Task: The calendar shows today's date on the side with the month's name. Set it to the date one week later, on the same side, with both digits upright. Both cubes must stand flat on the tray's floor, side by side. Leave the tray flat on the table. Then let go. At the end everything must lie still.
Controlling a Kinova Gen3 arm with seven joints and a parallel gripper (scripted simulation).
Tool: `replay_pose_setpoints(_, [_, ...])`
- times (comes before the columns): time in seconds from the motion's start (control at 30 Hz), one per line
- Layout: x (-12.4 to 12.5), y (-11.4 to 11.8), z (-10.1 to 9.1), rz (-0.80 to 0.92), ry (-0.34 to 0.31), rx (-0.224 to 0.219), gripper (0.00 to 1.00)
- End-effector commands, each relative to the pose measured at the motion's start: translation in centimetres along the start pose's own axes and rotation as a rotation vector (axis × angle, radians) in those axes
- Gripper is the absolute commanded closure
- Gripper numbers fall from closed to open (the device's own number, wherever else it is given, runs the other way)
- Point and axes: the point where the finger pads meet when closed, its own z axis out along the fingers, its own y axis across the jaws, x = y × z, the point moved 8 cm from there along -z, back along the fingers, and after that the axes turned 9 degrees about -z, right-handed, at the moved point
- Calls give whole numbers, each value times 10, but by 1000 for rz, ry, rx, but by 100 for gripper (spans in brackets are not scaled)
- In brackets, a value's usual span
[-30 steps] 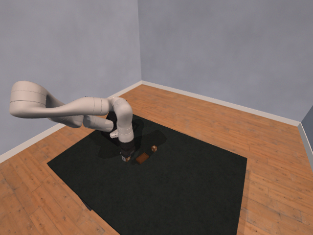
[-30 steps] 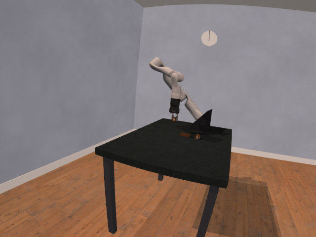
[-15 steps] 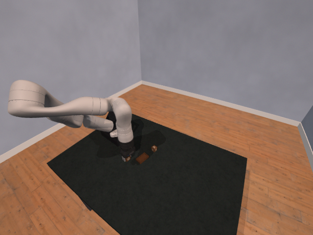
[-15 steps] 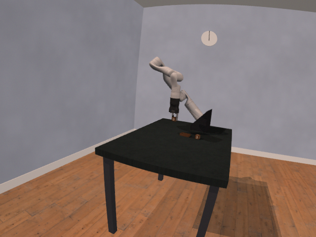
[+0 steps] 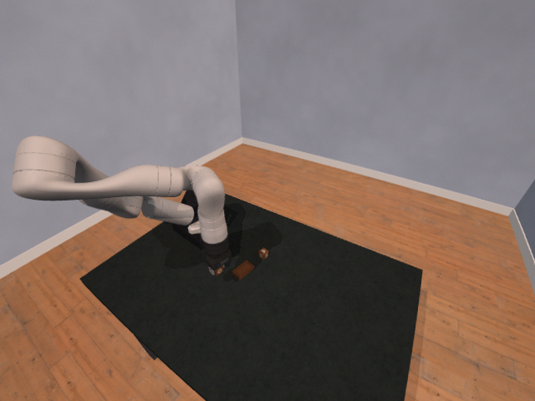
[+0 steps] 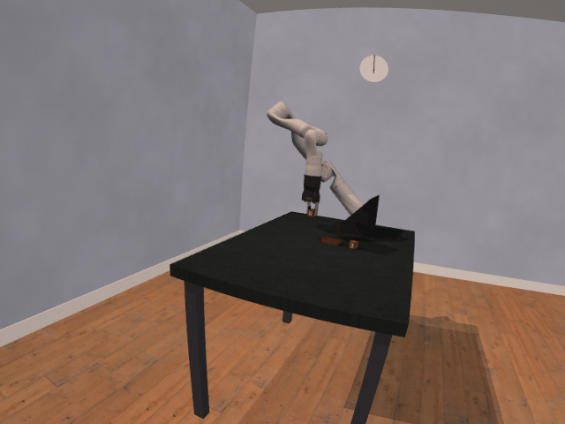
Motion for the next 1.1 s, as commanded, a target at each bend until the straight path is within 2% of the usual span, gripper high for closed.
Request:
replay_pose_setpoints(0.0, [0, 0, -1, 1, -2, -1, 40])
replay_pose_setpoints(0.67, [0, 0, 0, 2, -2, -1, 40])
replay_pose_setpoints(0.97, [-1, 0, 16, 1, -1, -2, 40])
replay_pose_setpoints(1.07, [-1, 0, 28, 1, -1, -2, 40])
